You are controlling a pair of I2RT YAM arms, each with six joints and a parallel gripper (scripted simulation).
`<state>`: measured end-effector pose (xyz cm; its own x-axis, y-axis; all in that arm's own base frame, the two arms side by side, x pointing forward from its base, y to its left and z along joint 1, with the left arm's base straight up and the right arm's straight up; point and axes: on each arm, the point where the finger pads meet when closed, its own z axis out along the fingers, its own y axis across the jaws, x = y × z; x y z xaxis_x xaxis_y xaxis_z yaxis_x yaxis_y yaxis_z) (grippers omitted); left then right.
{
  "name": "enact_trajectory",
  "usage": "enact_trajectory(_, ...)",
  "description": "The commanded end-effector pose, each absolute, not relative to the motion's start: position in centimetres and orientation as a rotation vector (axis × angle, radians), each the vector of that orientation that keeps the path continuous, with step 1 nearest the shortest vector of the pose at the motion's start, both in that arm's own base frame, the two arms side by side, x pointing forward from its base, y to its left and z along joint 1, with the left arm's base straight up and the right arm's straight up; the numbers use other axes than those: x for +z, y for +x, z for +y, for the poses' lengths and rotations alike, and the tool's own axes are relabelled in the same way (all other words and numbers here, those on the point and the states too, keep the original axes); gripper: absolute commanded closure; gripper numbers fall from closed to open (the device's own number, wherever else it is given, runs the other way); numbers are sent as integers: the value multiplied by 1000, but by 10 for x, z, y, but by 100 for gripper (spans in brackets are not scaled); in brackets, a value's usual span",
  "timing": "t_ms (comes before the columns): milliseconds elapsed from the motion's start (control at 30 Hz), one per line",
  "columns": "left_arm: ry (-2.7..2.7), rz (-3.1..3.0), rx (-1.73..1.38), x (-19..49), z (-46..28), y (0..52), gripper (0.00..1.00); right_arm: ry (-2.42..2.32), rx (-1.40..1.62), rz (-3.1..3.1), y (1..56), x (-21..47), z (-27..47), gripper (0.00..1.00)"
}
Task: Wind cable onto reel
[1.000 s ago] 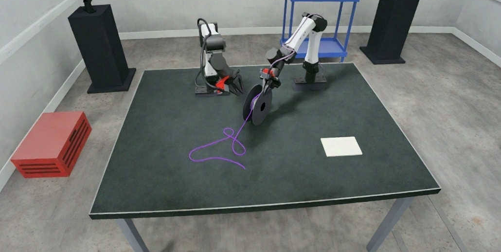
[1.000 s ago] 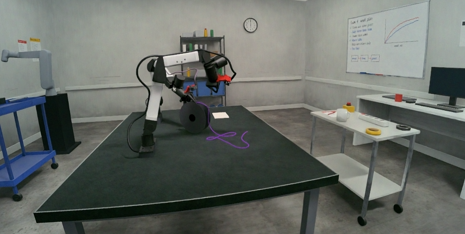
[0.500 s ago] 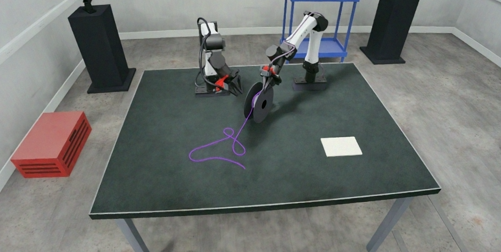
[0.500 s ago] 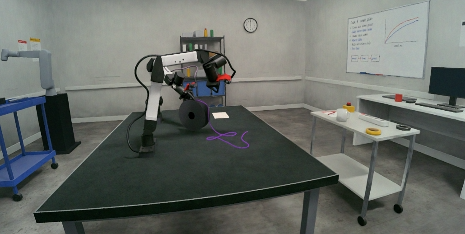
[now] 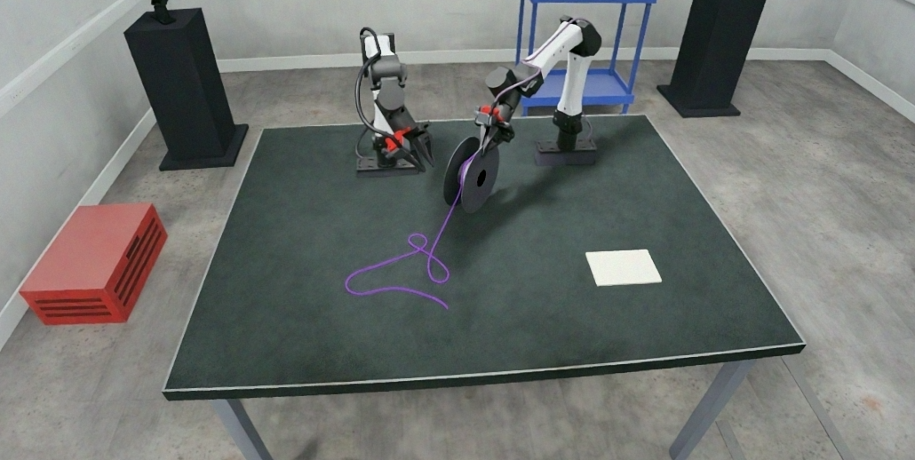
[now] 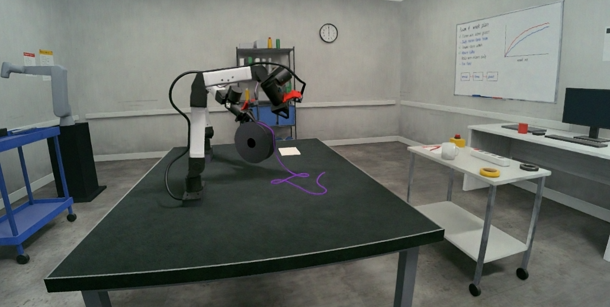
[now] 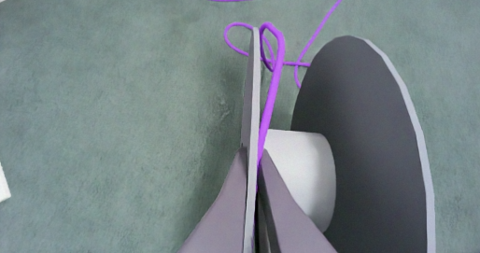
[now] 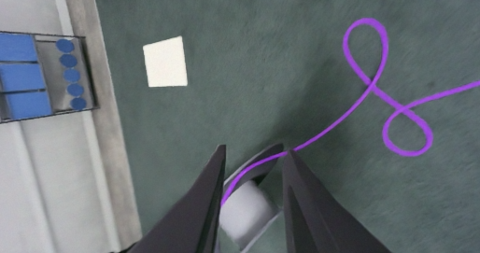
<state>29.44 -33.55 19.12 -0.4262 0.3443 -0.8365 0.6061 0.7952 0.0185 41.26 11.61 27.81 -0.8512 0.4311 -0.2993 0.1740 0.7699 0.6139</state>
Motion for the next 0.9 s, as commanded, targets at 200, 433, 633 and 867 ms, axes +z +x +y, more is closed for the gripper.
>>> enact_trajectory(200,650,1978,-408,252,-337,301,100,273,671,2284,422,312,90,70)
enact_trajectory(433,644,1969,-414,260,-338,302,100,206,583,2184,422,323,77,70)
enact_trajectory(633,641,1962,-418,267,-337,301,100,139,471,2060,420,338,61,70)
enact_trajectory(867,639,1959,-420,268,-338,301,100,80,340,1922,414,356,43,70)
